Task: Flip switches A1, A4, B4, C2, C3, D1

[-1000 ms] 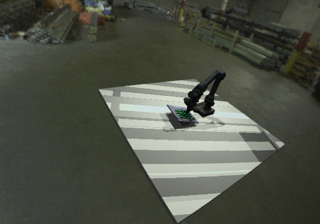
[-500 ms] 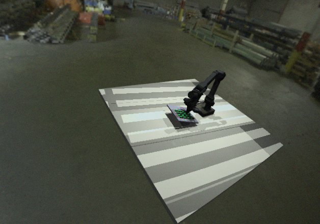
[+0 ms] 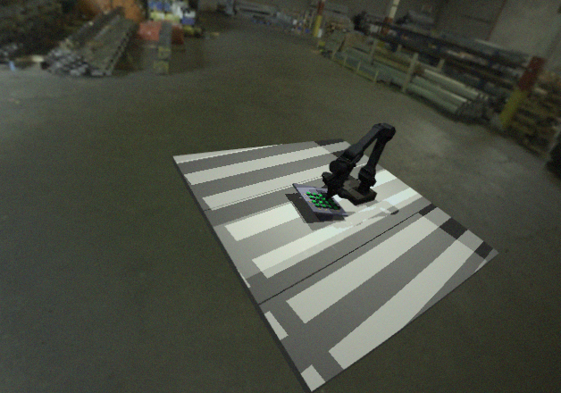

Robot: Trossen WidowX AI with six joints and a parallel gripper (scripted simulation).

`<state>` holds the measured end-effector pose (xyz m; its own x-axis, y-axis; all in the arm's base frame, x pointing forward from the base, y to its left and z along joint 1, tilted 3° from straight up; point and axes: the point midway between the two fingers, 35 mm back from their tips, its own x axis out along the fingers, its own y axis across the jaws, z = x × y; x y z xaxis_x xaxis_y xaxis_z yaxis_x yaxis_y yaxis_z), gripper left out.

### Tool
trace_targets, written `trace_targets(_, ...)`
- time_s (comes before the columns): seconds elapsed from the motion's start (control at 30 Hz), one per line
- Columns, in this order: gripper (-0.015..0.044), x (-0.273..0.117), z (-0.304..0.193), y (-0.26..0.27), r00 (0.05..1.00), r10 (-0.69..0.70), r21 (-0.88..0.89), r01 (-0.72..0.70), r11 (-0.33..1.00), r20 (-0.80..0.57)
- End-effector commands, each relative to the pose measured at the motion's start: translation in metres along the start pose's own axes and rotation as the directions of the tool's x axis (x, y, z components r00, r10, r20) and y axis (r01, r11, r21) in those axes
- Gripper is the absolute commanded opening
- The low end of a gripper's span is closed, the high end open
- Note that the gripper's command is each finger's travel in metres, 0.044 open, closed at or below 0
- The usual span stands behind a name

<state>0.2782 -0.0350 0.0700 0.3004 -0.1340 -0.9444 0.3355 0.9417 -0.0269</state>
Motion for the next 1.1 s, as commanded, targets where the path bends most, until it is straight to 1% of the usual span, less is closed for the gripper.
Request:
trace_targets(0.0,0.0000,0.001,0.001,0.000,1.000,0.003,-0.005,-0.003,1.000,0.003)
trace_targets(0.43,0.0000,0.003,0.001,0.000,1.000,0.003,-0.005,-0.003,1.000,0.003)
trace_targets(0.5,0.0000,-0.008,0.002,0.001,1.000,0.001,0.000,-0.001,1.000,-0.002)
trace_targets(0.6,0.0000,-0.051,0.004,0.001,1.000,0.003,-0.004,-0.003,1.000,-0.020)
trace_targets(0.63,0.0000,-0.060,0.003,0.000,1.000,0.003,-0.004,-0.003,1.000,-0.023)
trace_targets(0.83,0.0000,-0.062,0.003,0.000,1.000,0.003,-0.005,-0.004,1.000,-0.024)
trace_targets(0.9,0.0000,-0.062,0.000,0.006,1.000,0.004,-0.004,-0.004,1.000,-0.026)
trace_targets(1.07,0.0000,-0.063,-0.028,0.049,1.000,0.007,-0.003,-0.007,1.000,-0.029)
